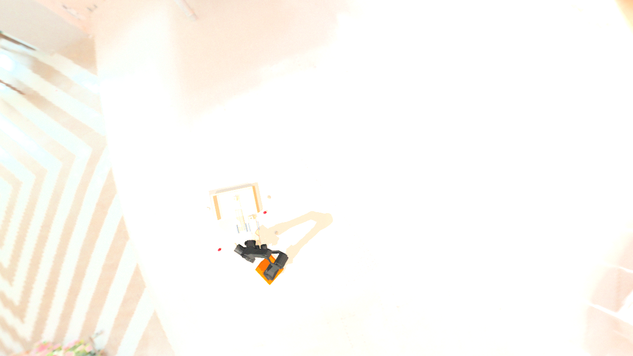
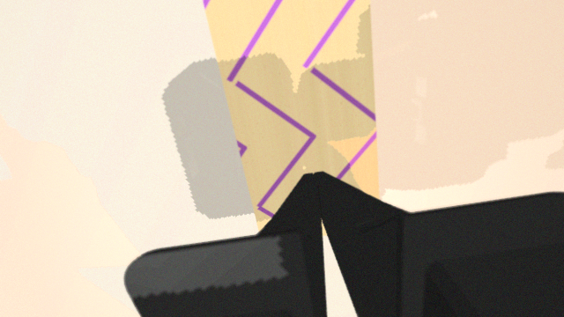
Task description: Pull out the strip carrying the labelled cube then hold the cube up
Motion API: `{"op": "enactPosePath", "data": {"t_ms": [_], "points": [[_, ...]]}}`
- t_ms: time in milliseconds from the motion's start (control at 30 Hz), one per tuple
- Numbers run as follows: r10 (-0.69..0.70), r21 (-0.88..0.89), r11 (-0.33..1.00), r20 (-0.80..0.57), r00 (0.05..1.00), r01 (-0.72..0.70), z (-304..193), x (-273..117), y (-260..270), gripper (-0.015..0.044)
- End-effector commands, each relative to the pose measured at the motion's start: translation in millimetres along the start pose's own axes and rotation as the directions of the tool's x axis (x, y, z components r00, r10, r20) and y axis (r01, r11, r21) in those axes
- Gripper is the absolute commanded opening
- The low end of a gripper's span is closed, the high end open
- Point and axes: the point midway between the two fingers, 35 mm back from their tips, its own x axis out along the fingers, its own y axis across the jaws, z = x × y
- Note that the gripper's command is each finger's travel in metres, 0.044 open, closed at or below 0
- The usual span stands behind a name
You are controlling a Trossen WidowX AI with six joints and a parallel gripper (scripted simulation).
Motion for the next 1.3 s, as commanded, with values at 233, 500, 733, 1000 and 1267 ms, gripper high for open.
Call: {"op": "enactPosePath", "data": {"t_ms": [233,500,733,1000,1267], "points": [[-0.004,-0.008,1.000,-0.023,1.000,0.004,-24.0,2.6,-3.0,0.0000],[-0.004,-0.008,1.000,-0.023,1.000,0.004,-26.5,2.5,-3.1,0.0000],[-0.002,-0.008,1.000,-0.024,1.000,0.002,-17.4,-41.6,0.7,0.0000],[-0.003,-0.153,0.988,-0.023,1.000,-0.001,5.1,-39.4,-1.0,0.0157],[-0.003,-0.157,0.988,-0.021,1.000,0.000,34.6,-39.9,-2.8,0.0368]]}}
